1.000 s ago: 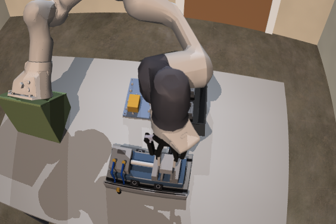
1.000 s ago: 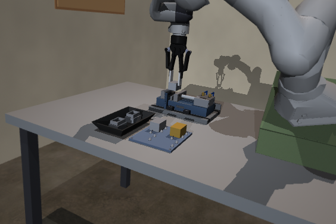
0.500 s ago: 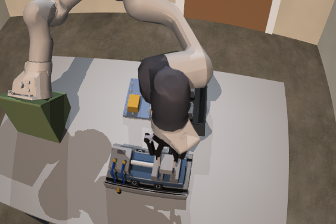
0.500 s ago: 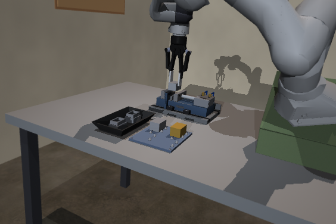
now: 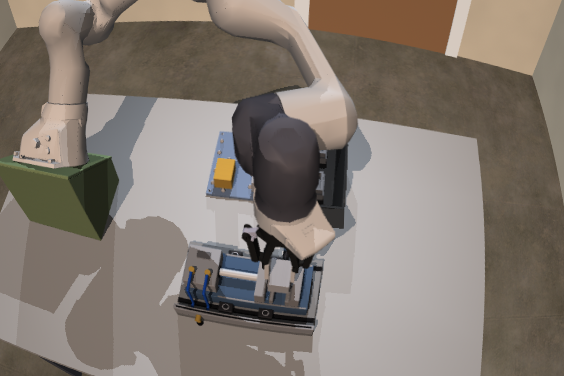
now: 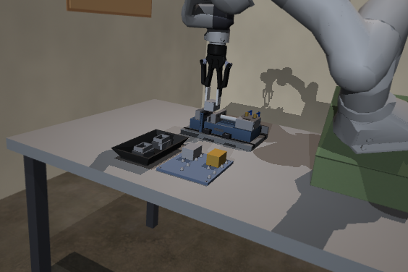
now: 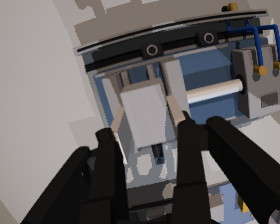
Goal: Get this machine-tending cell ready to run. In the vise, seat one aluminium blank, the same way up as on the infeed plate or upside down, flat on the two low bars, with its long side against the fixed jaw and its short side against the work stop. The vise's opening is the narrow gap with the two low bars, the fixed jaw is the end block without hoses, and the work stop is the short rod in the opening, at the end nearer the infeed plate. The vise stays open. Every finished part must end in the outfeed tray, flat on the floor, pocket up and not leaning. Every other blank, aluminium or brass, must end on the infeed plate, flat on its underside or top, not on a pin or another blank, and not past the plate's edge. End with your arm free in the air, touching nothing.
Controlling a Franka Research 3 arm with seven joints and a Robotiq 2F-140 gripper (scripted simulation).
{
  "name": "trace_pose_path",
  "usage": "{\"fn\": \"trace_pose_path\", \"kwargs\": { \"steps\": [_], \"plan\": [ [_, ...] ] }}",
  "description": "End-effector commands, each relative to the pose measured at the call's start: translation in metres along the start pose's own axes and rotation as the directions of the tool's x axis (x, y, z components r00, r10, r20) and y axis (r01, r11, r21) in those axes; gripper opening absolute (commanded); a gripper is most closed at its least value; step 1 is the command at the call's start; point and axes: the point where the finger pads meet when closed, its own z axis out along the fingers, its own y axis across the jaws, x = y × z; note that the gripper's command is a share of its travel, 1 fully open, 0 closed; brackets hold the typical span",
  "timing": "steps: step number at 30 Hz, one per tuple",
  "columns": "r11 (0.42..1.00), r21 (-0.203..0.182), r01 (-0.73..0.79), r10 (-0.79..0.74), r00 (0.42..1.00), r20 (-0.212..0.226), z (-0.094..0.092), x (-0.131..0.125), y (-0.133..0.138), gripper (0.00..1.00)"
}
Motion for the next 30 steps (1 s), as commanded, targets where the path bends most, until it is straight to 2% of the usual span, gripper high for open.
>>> {"fn": "trace_pose_path", "kwargs": {
  "steps": [1, 30],
  "plan": [
    [1.0, 0.004, 0.001, -0.001, 1.0, -0.004, 0.001, 0.0015, -0.0007, 0.0],
    [1.0, 0.004, 0.001, -0.001, 1.0, -0.004, 0.0105, 0.0014, -0.0008, 0.0]
  ]
}}
